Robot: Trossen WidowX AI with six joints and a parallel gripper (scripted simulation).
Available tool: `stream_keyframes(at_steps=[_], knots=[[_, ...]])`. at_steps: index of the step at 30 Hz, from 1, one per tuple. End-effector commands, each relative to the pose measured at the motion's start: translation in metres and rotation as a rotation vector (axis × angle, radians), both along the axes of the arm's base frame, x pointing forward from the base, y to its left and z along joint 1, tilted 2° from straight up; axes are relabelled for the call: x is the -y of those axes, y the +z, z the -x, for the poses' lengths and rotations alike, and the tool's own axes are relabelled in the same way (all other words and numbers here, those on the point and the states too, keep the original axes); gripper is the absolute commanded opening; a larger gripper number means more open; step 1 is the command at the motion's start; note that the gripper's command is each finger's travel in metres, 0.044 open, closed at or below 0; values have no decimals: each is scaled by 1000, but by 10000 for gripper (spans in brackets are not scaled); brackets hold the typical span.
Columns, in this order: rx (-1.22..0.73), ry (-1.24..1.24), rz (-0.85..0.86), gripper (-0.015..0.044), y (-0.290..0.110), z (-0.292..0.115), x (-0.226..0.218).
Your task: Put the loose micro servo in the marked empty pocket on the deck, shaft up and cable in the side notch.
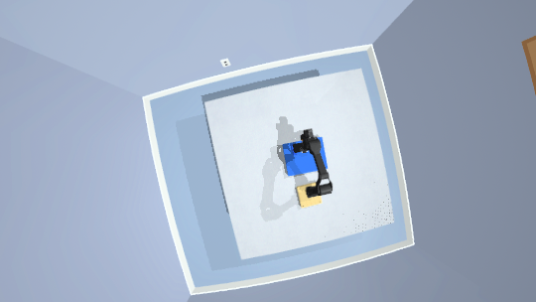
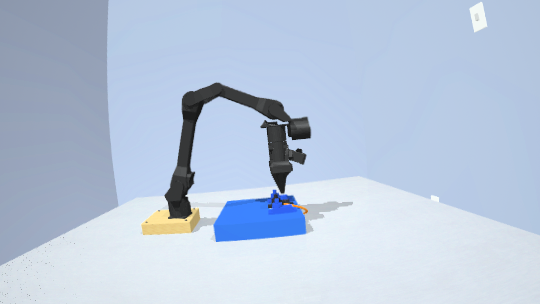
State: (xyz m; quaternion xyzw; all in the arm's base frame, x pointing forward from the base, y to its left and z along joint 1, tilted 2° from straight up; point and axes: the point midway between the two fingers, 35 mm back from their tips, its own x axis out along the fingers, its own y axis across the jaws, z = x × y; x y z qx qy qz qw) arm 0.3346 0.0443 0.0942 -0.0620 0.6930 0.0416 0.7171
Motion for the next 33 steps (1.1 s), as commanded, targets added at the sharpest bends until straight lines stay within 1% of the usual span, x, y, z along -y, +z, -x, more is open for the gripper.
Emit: stream_keyframes(at_steps=[1, 5, 9, 10, 12, 13, 18, 20, 26, 33], knots=[[0, 0, 0, 214, 1, 2, 0], [-2, -1, 0, 319, 19, 24, 3], [-6, -2, 2, 424, 47, 70, 9], [-7, -2, 2, 440, 53, 83, 11], [-9, -2, 3, 440, 60, 100, 13], [-9, -2, 3, 440, 61, 103, 14], [-9, -2, 3, 440, 61, 103, 14], [-7, -1, 2, 440, 67, 102, 14], [10, 3, -2, 440, 109, 104, 13], [11, 3, -2, 440, 111, 105, 13]])
